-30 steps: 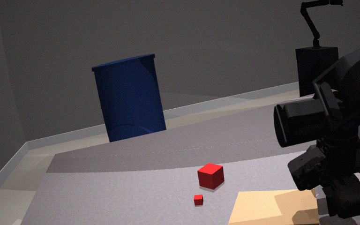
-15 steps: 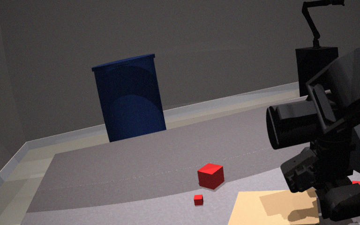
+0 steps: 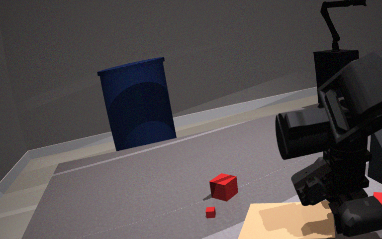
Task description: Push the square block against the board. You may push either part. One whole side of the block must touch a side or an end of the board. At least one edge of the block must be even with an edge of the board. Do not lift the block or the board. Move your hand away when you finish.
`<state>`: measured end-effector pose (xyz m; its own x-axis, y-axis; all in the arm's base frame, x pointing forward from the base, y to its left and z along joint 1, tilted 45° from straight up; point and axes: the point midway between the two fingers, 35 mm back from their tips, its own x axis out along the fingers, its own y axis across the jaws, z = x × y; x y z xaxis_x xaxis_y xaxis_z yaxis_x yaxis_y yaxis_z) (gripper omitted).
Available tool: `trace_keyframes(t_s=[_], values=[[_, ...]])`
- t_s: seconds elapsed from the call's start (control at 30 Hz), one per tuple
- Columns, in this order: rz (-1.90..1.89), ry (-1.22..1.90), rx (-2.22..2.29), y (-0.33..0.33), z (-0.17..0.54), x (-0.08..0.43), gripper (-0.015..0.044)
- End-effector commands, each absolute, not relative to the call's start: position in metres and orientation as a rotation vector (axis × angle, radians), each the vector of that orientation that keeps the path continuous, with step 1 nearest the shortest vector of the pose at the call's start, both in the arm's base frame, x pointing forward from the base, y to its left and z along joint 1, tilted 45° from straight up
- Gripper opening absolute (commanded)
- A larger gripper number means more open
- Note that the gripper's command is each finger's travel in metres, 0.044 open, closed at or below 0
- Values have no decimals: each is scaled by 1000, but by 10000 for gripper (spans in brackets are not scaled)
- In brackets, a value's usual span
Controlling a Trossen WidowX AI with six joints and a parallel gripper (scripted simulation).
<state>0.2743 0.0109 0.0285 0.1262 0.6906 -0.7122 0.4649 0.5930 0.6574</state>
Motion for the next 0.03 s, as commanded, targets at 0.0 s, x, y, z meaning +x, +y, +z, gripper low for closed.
trace_keyframes(t_s=[0.0], values=[[219,1510,1022,13,30,271,0]])
